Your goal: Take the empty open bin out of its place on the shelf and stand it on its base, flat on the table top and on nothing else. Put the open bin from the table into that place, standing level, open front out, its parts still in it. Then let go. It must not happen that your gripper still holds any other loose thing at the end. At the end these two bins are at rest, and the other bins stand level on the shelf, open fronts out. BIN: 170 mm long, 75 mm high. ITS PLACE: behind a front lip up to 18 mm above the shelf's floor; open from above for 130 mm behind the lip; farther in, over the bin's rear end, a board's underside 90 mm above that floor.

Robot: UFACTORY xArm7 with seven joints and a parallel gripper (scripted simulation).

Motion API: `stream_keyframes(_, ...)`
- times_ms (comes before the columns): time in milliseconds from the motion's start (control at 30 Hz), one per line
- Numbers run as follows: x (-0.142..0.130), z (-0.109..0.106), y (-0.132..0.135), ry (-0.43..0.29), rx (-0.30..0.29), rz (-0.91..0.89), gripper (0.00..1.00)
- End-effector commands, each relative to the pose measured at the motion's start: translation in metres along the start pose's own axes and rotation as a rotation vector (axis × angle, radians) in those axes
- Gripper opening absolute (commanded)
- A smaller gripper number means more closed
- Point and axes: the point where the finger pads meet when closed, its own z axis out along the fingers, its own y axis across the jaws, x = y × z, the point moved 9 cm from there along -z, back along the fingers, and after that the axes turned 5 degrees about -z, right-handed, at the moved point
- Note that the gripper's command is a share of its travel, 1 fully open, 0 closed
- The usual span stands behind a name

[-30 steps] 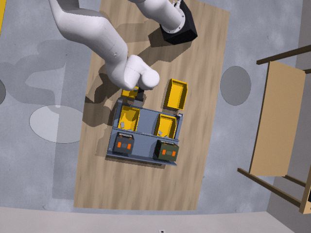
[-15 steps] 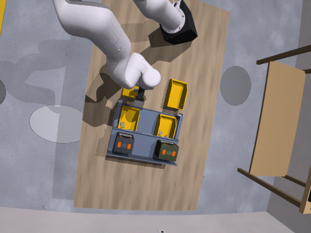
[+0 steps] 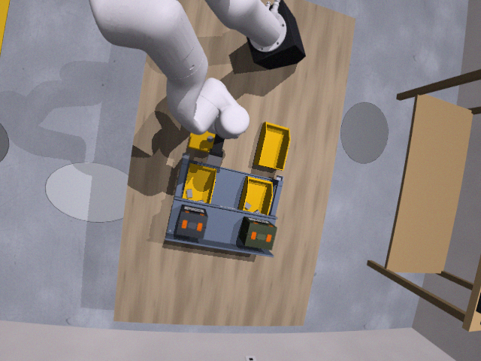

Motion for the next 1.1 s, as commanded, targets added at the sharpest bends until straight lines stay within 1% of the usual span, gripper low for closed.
stream_keyframes(0, 0.001, -0.001, 0.0, 0.002, 0.0, -0.001, 0.0)
stream_keyframes(200, 0.001, -0.001, -0.002, 0.002, 0.0, -0.001, 0.0)
stream_keyframes(333, 0.001, 0.0, -0.01, 0.002, 0.0, -0.001, 0.0)
stream_keyframes(633, 0.001, 0.001, -0.045, 0.002, 0.0, -0.001, 0.0)
stream_keyframes(700, 0.001, 0.001, -0.045, 0.002, 0.0, -0.001, 0.0)
stream_keyframes(833, 0.001, 0.001, -0.059, 0.002, 0.0, -0.001, 0.0)
stream_keyframes(1067, 0.002, 0.002, -0.092, 0.002, 0.0, -0.001, 0.0)
